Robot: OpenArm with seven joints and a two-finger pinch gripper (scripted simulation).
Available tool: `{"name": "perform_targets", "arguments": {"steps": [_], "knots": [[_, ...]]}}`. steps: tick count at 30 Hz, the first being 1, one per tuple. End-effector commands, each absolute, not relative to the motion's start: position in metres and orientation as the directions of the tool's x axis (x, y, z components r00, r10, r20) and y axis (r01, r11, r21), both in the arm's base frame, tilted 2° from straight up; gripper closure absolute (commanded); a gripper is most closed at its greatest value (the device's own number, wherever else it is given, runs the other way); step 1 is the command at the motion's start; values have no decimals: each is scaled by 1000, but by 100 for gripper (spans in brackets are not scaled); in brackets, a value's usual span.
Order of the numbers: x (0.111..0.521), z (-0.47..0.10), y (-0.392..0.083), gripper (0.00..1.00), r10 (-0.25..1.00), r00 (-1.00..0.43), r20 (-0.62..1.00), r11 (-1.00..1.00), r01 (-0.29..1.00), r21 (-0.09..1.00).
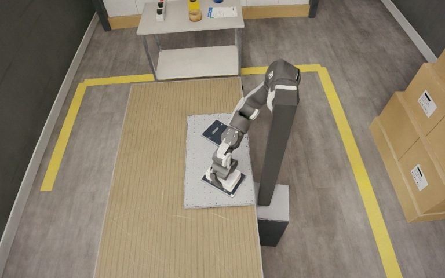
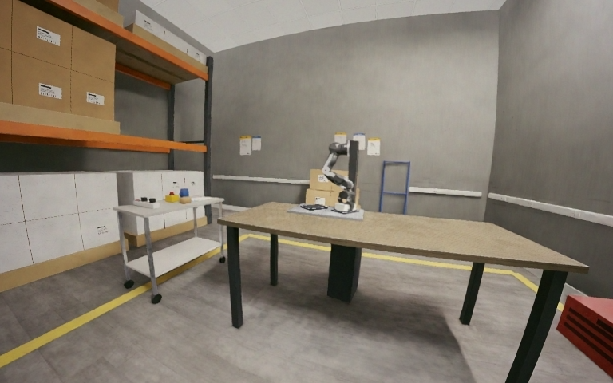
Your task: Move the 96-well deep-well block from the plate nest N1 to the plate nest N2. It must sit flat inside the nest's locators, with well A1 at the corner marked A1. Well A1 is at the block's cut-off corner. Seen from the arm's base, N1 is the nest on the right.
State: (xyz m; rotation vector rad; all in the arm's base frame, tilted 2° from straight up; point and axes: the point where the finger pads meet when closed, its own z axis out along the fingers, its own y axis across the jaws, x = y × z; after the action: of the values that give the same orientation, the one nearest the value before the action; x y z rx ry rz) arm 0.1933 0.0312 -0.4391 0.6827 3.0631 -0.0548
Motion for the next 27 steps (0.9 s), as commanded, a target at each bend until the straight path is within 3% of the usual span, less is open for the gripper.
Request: {"name": "perform_targets", "arguments": {"steps": [1, 8, 10, 18, 27], "knots": [[194, -439, 32, 73, 424, -905, -10, 905, 424, -31], [194, -439, 32, 50, 424, -905, -10, 905, 424, -31], [194, -439, 32, 50, 424, -905, -10, 905, 424, -31], [194, -439, 32, 23, 424, -905, -10, 905, 424, -31], [194, -439, 32, 23, 424, -905, -10, 905, 424, -31]]}}
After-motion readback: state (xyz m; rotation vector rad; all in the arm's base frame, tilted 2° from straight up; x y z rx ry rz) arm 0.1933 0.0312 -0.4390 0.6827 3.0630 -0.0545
